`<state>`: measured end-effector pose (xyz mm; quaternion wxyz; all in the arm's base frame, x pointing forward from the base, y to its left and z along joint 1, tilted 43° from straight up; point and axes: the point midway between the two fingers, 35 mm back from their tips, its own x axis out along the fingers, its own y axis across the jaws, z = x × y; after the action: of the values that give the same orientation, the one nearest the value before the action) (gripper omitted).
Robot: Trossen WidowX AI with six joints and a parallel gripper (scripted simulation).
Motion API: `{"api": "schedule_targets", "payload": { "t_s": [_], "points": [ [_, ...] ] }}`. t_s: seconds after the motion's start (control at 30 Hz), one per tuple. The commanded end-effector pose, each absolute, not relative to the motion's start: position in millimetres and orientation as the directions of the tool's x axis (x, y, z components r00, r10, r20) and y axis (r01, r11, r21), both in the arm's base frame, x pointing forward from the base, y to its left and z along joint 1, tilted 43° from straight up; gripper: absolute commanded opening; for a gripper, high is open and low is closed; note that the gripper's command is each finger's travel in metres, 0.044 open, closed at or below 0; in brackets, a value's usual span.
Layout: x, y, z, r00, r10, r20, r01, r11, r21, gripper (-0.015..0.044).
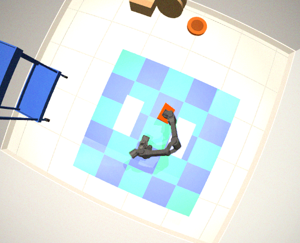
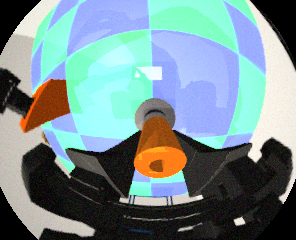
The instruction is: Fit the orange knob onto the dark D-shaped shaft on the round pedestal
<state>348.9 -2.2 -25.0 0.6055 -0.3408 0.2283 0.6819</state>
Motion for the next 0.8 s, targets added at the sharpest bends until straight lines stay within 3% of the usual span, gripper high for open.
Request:
{"api": "schedule_targets", "payload": {
  "t_s": [0.0, 0.37, 0.77],
  "points": [
    [349.2, -4.6, -23.3, -0.033, 0.67, -0.741, -0.981, -0.165, -0.105, 0.0],
    [349.7, -5.1, -23.1, -0.033, 0.67, -0.741, -0.919, -0.312, -0.241, 0.0],
    [349.2, -2.2, -25.4, -0.033, 0.67, -0.741, -0.919, -0.312, -0.241, 0.0]
  ]
}}
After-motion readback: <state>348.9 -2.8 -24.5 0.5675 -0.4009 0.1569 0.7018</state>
